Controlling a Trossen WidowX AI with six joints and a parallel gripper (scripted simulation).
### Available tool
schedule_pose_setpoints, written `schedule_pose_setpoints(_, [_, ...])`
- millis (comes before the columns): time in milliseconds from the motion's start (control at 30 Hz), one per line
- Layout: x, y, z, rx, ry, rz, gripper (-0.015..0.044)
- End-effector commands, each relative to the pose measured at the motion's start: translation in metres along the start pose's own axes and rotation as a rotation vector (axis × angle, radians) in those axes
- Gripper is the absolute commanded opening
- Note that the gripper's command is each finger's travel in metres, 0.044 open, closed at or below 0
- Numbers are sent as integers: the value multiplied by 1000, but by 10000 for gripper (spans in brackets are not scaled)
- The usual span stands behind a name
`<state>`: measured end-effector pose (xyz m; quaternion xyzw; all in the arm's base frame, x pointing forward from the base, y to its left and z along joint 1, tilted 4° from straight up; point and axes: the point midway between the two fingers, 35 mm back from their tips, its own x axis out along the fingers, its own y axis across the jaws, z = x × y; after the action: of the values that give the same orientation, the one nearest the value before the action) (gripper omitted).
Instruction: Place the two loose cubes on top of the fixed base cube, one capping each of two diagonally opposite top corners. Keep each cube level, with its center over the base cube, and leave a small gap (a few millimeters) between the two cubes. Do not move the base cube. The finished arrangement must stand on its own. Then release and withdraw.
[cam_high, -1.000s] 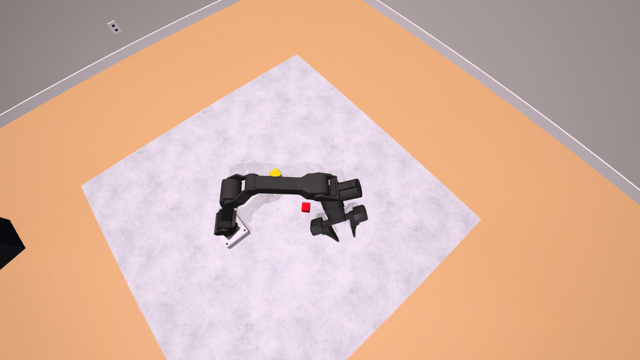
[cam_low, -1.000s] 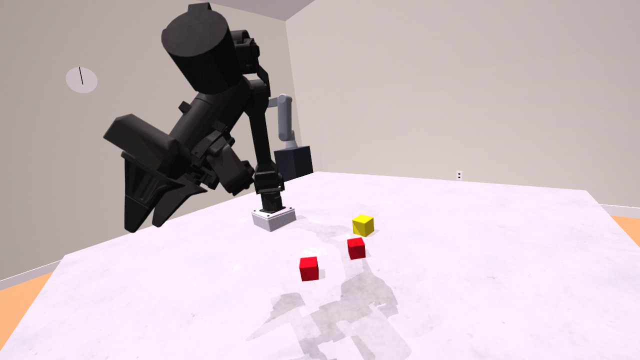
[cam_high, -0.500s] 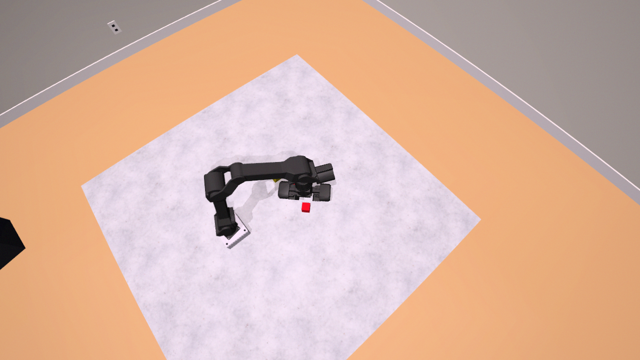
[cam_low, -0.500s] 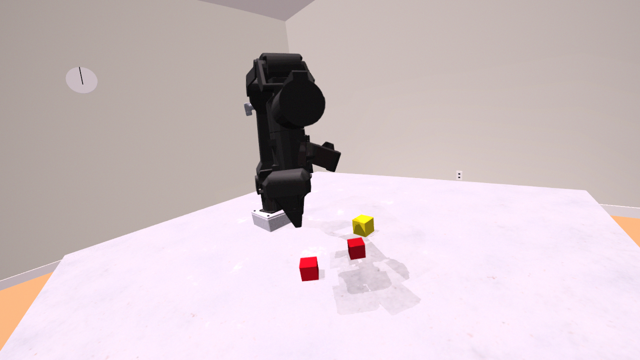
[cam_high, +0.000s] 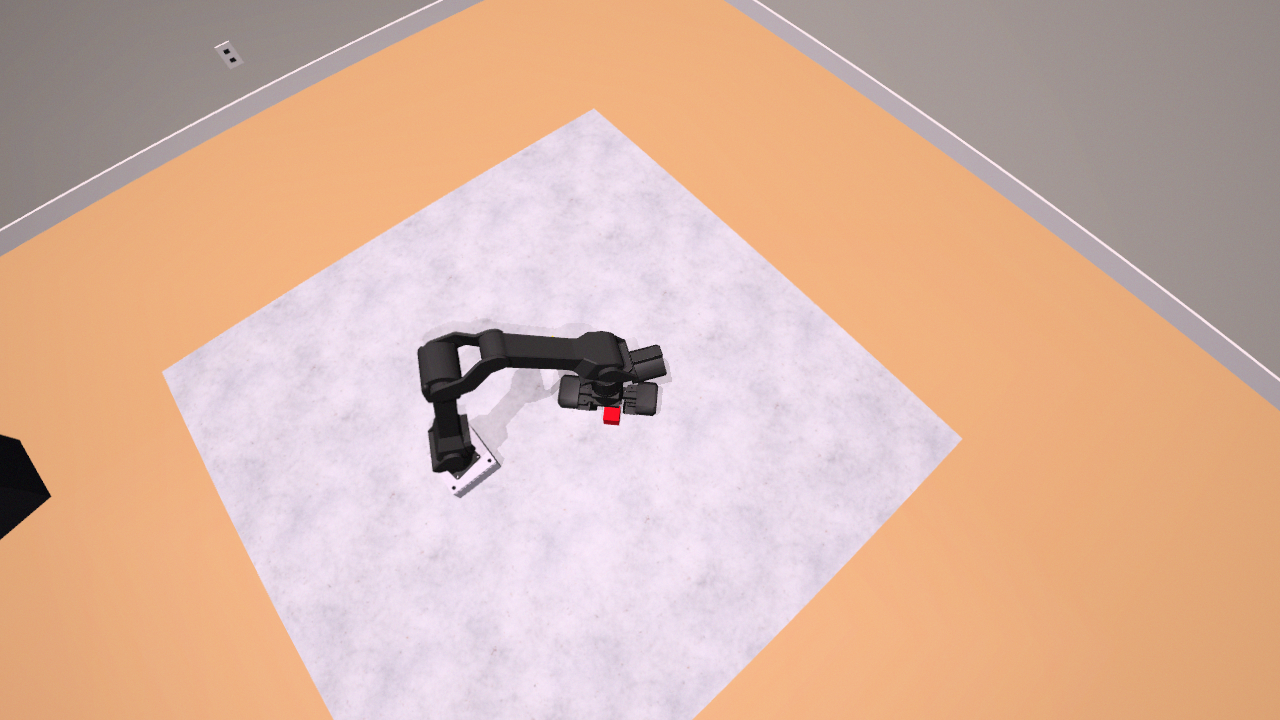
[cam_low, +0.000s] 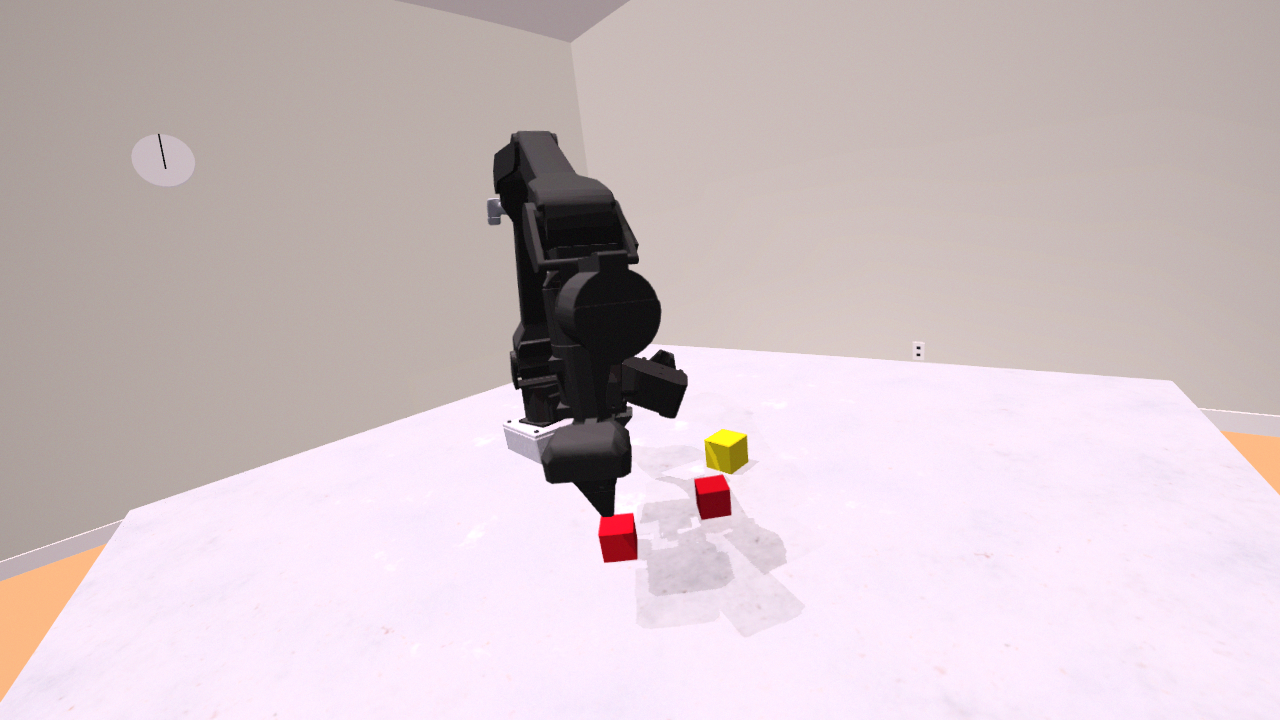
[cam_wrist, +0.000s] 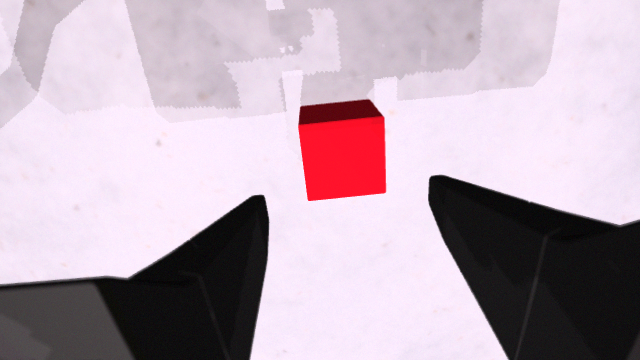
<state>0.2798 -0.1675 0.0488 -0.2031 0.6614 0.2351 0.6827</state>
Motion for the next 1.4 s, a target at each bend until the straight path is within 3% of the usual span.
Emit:
schedule_pose_setpoints(0, [9, -1, 1, 3, -7, -7, 265])
schedule_pose_setpoints(833, [45, -1, 2, 3, -7, -6, 265])
schedule_pose_setpoints(1033, [45, -1, 2, 3, -7, -6, 107])
schedule_pose_setpoints(1367, [29, -4, 3, 3, -7, -7, 105])
